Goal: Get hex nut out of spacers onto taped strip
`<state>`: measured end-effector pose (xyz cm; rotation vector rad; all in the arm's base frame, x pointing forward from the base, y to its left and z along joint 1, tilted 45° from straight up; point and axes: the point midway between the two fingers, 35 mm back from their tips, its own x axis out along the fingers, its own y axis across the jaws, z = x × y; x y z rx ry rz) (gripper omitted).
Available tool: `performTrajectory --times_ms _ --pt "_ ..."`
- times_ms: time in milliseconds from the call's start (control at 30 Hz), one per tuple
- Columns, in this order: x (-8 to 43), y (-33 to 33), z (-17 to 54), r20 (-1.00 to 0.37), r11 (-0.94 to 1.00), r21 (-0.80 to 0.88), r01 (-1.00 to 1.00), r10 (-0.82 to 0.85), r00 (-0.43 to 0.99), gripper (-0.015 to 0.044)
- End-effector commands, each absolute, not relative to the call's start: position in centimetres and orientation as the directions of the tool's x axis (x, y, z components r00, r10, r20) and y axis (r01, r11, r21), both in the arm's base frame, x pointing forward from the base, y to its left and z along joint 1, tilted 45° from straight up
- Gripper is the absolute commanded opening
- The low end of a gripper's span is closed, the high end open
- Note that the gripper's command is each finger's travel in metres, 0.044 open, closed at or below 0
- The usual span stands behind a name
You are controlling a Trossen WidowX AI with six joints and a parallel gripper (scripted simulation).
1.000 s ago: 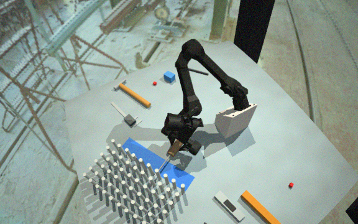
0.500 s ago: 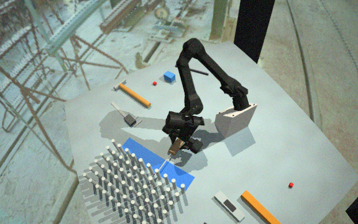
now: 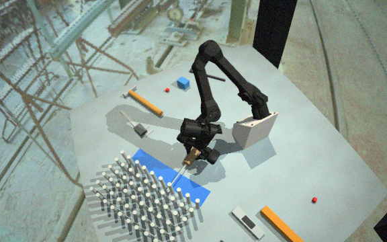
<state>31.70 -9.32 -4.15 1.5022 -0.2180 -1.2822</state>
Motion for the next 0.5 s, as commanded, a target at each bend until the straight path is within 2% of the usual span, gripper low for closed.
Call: performTrajectory --times_ms 0,467 --pt "31.43 -9.43 -4.0 -0.584 -0.383 0.79 0.478 -0.707 0.399 0.0" --pt "30.69 -9.75 -3.72 -0.584 -0.383 0.79 0.478 -0.708 0.398 0.0"
